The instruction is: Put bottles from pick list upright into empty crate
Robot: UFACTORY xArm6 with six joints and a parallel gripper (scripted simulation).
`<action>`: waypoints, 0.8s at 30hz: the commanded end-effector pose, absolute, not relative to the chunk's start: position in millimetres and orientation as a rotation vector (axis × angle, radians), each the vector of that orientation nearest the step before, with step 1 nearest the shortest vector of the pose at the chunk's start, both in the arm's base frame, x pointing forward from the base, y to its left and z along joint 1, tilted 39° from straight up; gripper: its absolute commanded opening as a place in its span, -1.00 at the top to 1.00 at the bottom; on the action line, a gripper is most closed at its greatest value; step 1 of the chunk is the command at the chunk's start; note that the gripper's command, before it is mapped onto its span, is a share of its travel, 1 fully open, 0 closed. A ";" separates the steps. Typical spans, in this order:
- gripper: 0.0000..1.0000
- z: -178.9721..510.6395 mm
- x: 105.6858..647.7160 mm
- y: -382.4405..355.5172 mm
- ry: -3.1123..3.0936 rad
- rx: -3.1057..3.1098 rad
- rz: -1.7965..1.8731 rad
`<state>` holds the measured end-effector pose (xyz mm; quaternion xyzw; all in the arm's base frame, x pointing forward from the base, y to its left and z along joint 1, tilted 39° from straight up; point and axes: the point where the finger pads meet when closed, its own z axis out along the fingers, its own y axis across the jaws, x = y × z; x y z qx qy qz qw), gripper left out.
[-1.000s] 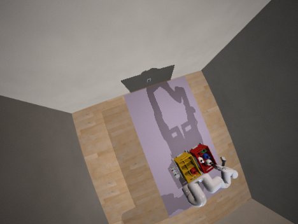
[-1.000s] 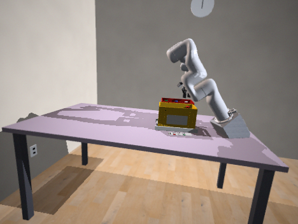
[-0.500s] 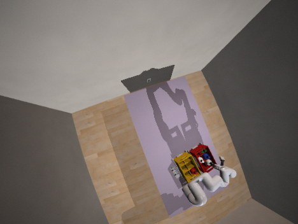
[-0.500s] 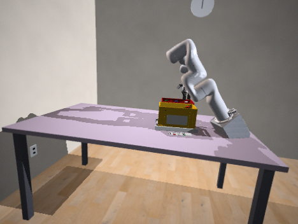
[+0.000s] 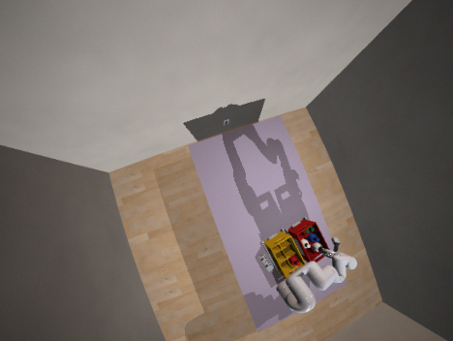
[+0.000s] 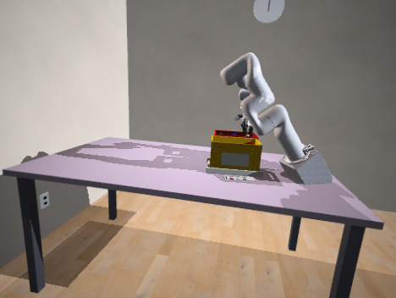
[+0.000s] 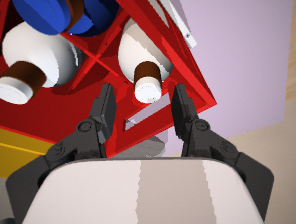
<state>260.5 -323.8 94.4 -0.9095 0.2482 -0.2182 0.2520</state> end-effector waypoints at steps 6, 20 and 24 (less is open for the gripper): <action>-0.29 86.0 267.0 -321.2 0.676 -2.476 -0.597; -0.29 76.1 273.6 -316.7 0.676 -2.476 -0.597; -0.29 76.1 273.6 -316.8 0.676 -2.476 -0.597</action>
